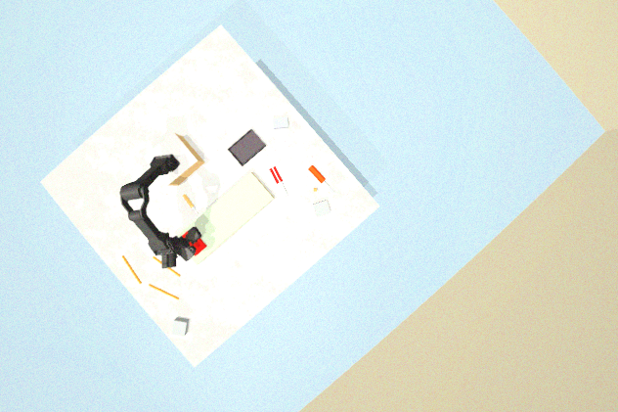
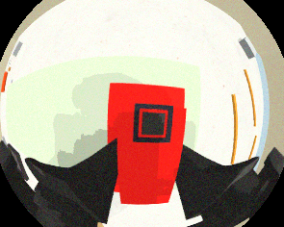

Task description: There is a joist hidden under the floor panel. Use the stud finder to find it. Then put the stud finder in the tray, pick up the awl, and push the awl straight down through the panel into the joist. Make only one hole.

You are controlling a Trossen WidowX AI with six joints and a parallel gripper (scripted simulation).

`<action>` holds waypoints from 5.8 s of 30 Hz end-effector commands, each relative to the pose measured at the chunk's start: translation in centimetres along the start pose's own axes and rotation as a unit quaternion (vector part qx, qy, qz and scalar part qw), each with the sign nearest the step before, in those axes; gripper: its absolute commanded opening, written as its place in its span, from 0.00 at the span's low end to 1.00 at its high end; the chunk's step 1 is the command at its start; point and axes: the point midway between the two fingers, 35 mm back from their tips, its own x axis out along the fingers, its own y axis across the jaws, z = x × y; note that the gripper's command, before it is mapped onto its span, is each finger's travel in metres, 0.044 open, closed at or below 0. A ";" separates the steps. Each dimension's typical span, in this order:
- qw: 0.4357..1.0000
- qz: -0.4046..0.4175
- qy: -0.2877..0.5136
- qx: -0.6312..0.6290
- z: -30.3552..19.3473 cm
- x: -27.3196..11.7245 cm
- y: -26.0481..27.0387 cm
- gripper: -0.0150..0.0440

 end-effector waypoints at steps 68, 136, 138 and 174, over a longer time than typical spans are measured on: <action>1.000 0.010 0.000 0.001 0.0 -0.1 16.9 0.25; 1.000 0.017 0.000 0.003 0.1 -0.6 32.7 0.25; 1.000 0.017 0.000 0.003 0.1 -0.6 33.2 0.25; 1.000 0.016 0.000 0.004 0.1 -0.8 39.0 0.25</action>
